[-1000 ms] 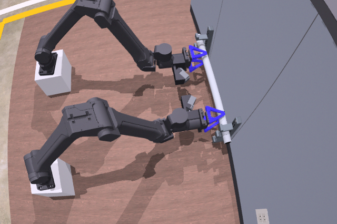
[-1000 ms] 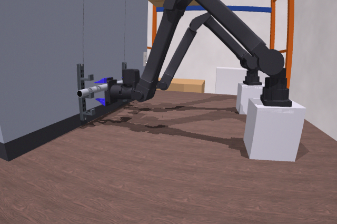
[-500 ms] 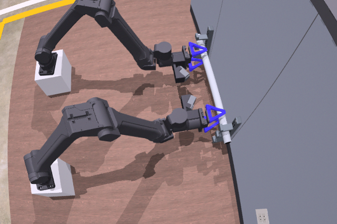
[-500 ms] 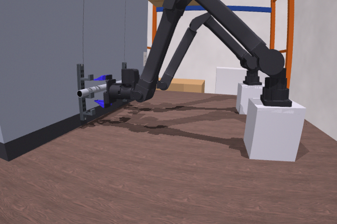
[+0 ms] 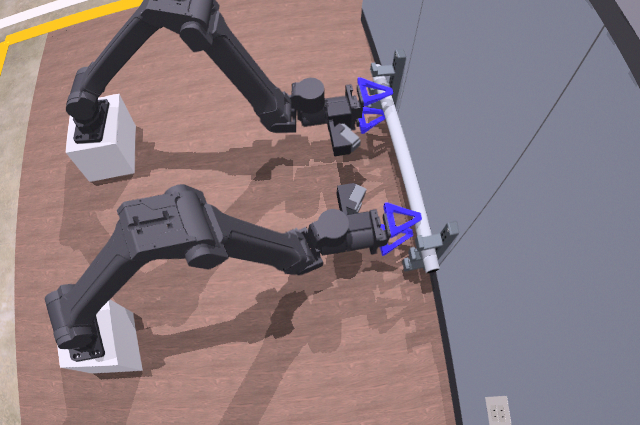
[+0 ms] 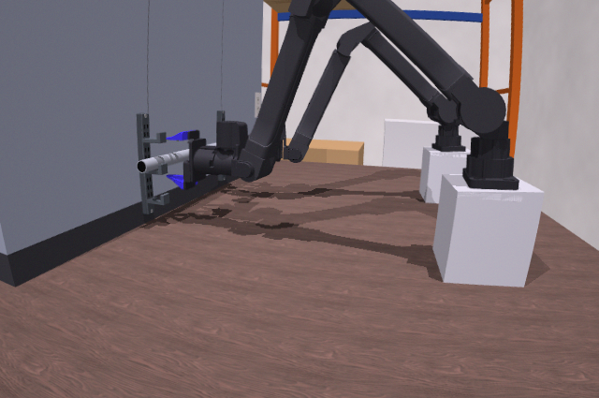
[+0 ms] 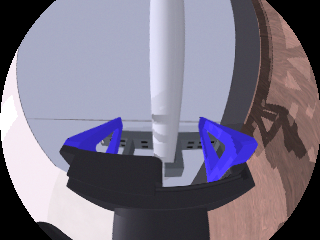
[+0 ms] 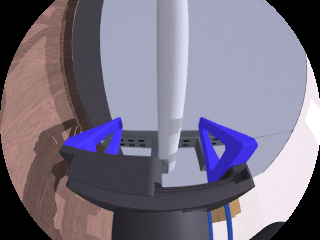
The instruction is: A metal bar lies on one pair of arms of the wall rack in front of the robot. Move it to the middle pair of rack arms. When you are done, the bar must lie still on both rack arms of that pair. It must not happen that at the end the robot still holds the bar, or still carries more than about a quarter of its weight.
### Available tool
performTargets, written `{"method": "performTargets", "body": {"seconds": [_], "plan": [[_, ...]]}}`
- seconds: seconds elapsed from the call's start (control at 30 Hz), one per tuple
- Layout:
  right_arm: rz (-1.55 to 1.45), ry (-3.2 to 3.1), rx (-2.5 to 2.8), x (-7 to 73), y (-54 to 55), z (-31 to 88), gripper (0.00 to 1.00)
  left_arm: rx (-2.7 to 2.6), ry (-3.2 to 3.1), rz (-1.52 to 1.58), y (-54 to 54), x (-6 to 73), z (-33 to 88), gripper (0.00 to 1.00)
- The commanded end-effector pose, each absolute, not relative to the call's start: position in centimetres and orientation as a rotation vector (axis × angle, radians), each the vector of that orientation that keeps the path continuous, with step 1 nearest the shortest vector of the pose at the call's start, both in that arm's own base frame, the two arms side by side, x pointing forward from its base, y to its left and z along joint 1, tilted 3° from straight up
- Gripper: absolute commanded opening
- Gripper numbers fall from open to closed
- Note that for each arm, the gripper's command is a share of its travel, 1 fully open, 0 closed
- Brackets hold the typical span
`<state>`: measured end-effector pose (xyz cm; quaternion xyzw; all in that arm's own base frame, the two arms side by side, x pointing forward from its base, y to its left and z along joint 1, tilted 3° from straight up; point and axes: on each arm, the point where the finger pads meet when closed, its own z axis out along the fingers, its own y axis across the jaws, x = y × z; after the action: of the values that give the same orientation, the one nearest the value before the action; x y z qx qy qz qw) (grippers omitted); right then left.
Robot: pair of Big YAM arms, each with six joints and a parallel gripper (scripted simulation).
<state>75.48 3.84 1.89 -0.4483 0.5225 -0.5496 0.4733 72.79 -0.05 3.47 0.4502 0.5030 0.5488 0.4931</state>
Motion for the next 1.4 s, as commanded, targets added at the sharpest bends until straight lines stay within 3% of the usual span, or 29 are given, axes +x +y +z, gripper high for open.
{"method": "performTargets", "body": {"seconds": [0.0,1.37], "plan": [[-1.366,1.255,-1.047,75.4,3.2,3.7,1.00,1.053,1.205,1.344,0.6,72.4,5.1,1.00],[-1.373,1.235,-1.028,71.0,4.2,5.8,1.00,1.060,1.220,1.339,0.5,68.2,5.1,1.00]]}}
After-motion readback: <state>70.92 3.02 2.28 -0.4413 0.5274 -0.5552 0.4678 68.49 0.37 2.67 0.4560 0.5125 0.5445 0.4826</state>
